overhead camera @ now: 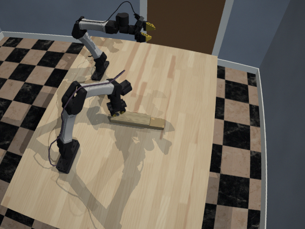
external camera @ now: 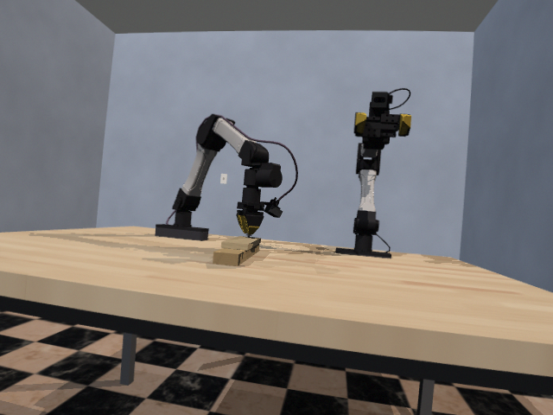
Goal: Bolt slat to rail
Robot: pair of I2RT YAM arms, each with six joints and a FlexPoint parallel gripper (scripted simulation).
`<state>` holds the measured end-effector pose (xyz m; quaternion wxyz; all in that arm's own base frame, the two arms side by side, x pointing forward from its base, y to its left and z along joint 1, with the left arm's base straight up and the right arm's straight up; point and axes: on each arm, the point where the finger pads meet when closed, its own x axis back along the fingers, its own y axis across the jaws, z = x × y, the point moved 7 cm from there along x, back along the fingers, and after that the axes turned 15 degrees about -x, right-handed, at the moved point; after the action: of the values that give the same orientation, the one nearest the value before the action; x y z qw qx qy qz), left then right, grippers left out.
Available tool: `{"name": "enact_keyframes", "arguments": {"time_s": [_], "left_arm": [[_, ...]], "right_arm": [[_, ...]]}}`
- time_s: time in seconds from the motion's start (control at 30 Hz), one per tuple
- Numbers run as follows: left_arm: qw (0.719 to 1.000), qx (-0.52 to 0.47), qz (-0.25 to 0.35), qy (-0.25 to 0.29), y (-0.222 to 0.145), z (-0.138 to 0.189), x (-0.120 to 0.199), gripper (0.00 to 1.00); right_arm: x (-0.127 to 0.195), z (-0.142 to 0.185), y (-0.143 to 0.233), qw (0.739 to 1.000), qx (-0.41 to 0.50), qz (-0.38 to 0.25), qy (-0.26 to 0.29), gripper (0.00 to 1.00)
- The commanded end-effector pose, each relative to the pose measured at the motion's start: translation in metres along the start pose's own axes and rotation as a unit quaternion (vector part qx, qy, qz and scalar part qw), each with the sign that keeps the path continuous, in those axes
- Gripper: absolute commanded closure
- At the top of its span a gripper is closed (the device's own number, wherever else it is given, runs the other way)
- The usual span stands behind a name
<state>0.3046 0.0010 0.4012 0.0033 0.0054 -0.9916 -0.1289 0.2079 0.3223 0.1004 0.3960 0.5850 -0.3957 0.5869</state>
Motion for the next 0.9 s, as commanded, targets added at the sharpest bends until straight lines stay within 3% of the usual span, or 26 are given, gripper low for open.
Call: {"name": "enact_keyframes", "arguments": {"time_s": [0.0, 0.87], "left_arm": [[1.0, -0.001, -0.001, -0.01, 0.001, -0.006, 0.0018, 0.0], [1.0, -0.001, -0.001, -0.01, 0.001, -0.006, 0.0018, 0.0]], "right_arm": [[-0.005, -0.0021, -0.0003, 1.0, 0.005, -0.005, 0.002, 0.64], [-0.011, -0.0021, -0.0003, 1.0, 0.005, -0.005, 0.002, 0.64]]}}
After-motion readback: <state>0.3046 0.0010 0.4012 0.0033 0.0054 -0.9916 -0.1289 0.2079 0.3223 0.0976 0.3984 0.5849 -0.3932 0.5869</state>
